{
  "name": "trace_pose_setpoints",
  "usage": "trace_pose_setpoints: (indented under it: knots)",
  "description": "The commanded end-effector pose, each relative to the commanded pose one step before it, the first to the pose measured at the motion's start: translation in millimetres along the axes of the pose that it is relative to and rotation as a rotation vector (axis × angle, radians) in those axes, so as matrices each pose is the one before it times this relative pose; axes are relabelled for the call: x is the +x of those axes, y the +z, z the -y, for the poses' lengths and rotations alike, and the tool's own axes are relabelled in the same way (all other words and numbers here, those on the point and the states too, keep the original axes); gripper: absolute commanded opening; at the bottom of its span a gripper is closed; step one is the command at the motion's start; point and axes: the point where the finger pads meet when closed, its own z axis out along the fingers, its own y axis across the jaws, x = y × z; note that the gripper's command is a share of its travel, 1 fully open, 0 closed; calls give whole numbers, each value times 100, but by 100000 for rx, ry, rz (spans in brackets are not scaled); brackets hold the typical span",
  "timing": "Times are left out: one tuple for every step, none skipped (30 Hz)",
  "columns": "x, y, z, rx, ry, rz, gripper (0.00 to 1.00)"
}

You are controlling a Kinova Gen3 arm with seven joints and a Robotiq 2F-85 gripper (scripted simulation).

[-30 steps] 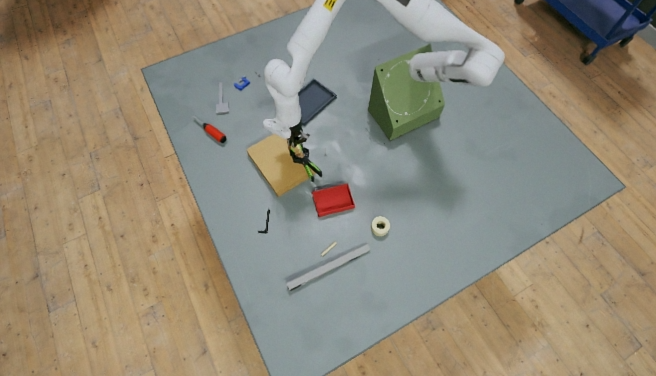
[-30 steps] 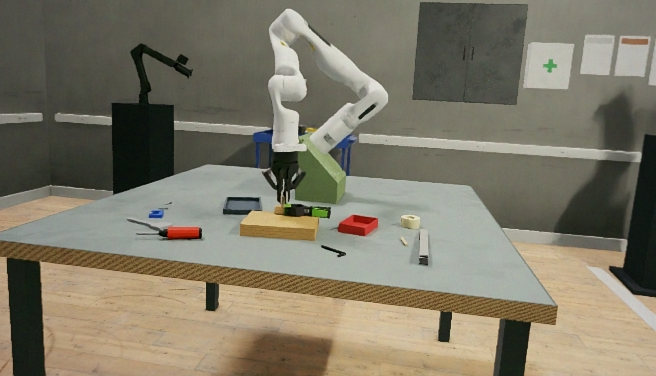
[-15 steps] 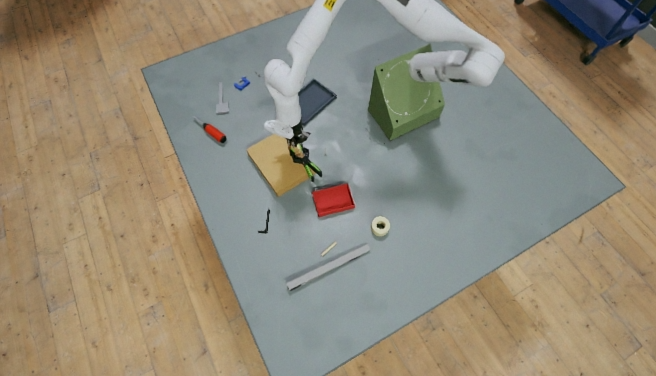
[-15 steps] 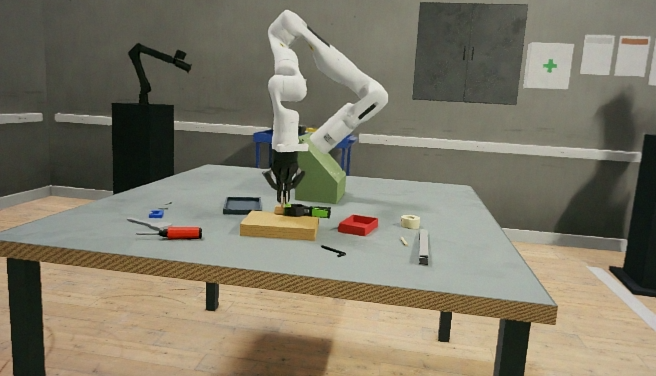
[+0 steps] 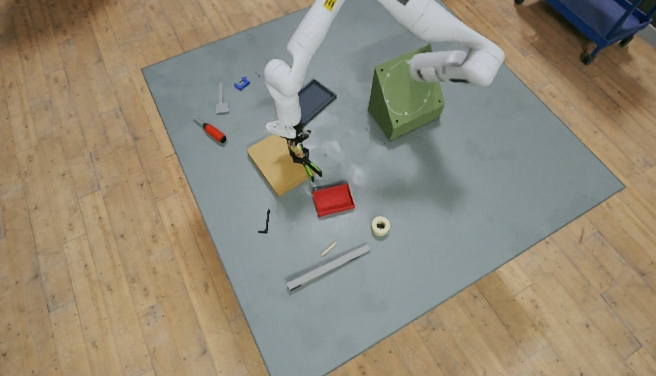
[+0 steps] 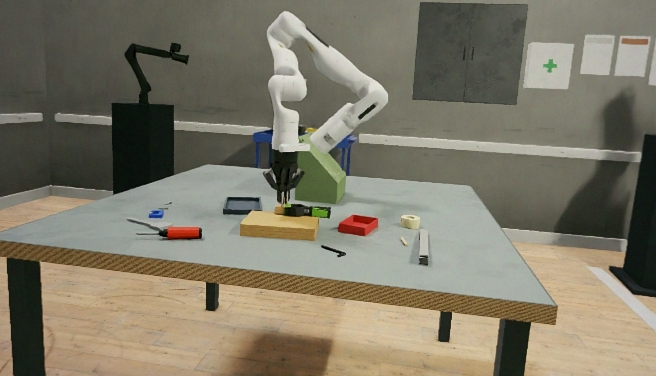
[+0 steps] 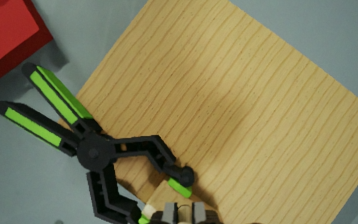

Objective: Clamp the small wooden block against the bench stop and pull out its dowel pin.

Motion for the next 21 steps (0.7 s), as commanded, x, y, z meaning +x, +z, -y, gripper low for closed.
trace_pose_setpoints:
  knots:
    - [45,-181,-95,-212,-3214,-134,10]
    - [0,-7,0,0,912,0,10]
    - [0,-4,0,0,910,0,10]
    - [0,-4,0,-1,911,0,10]
    - [0,0,0,0,0,0,10]
    - [0,0,0,0,0,0,10]
    - [0,-2,0,1,911,0,10]
    - [0,-2,0,1,912,0,10]
    - [0,-2,0,0,913,0,10]
    - [0,-2,0,0,914,0,10]
    - [0,-2,0,0,916,0,10]
    - [0,-2,0,1,918,0,10]
    - [0,-2,0,0,919,0,10]
    - [0,-2,0,0,920,0,10]
    - [0,-2,0,-1,921,0,10]
    - [0,-2,0,-1,923,0,10]
    - [0,-1,0,1,925,0,10]
    - [0,-1,0,1,926,0,10]
    - [0,-1,0,0,928,0,10]
    - [0,-1,0,0,929,0,10]
    - [0,-1,0,0,930,0,10]
